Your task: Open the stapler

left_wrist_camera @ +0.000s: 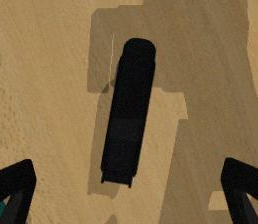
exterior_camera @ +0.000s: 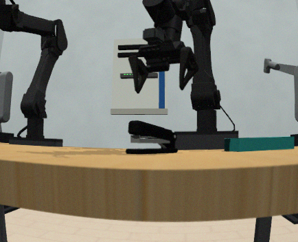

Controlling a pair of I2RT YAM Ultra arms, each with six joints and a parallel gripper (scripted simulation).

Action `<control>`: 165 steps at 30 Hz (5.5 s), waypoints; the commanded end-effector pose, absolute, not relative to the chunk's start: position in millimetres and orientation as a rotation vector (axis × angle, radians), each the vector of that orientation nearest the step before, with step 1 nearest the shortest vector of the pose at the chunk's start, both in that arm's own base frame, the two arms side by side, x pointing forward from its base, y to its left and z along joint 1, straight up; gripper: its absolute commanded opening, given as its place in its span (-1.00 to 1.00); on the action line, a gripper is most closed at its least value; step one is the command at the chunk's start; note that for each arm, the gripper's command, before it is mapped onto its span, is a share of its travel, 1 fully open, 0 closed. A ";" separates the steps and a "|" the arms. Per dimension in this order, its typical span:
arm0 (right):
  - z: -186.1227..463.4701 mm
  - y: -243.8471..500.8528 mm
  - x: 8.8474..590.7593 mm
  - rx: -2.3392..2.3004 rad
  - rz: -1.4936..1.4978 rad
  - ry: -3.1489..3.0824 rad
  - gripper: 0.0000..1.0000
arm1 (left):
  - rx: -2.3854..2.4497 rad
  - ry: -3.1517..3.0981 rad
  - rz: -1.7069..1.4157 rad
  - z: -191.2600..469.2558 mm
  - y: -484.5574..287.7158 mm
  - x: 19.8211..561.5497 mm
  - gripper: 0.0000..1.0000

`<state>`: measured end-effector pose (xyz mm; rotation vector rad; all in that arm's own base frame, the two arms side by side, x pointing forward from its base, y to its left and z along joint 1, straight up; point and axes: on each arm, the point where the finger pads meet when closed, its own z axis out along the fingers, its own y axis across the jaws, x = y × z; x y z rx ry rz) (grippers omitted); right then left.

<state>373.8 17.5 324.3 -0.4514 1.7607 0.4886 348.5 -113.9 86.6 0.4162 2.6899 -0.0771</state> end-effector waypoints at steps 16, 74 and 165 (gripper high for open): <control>408.4 -8.8 378.5 0.002 -0.006 1.558 1.00 | 0.421 2.672 -0.072 93.7 -112.0 348.4 1.00; 411.9 1.0 380.6 0.000 0.000 1.558 1.00 | 0.737 3.040 -0.015 43.0 -122.2 380.7 0.00; 411.9 1.0 380.6 0.000 0.000 1.558 1.00 | 0.600 3.031 -0.027 39.2 -172.1 306.0 -0.56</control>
